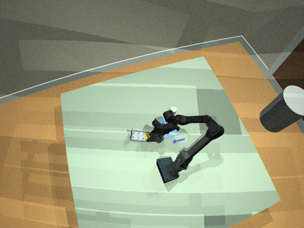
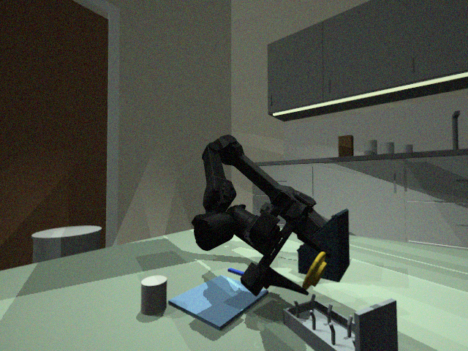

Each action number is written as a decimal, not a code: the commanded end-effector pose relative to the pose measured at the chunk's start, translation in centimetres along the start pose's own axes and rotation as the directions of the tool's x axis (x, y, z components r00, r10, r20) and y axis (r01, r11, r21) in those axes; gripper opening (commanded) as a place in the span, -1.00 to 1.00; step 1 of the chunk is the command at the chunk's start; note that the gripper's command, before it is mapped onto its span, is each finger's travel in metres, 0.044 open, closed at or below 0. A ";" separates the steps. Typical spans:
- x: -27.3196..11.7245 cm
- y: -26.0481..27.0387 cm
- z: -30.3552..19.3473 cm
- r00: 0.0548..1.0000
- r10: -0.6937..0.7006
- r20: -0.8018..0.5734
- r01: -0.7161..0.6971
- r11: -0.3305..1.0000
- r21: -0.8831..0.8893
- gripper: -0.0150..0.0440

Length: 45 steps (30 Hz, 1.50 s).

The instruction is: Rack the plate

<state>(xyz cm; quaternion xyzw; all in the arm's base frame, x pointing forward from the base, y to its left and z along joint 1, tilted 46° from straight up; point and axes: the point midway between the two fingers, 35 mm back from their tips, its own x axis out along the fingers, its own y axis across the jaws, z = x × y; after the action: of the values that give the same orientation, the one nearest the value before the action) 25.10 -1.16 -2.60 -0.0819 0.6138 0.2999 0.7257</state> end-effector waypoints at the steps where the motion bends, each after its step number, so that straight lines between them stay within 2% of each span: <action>1: -0.1 -0.1 -0.2 0.998 0.008 0.068 -0.002 0.996 -0.086 -0.49; 13: -0.7 -1.0 -0.7 0.962 -0.001 0.274 0.099 0.934 -0.344 -0.49; 29: -2.3 -1.7 -1.5 0.854 -0.054 0.517 0.397 0.709 -0.582 -0.49; 45: -1.3 -1.8 -0.8 0.850 -0.059 0.523 0.409 0.699 -0.587 -0.49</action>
<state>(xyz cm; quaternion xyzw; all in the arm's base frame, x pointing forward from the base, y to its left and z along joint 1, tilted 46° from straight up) 25.10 -4.10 -1.40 -0.3505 0.2491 0.4119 0.8034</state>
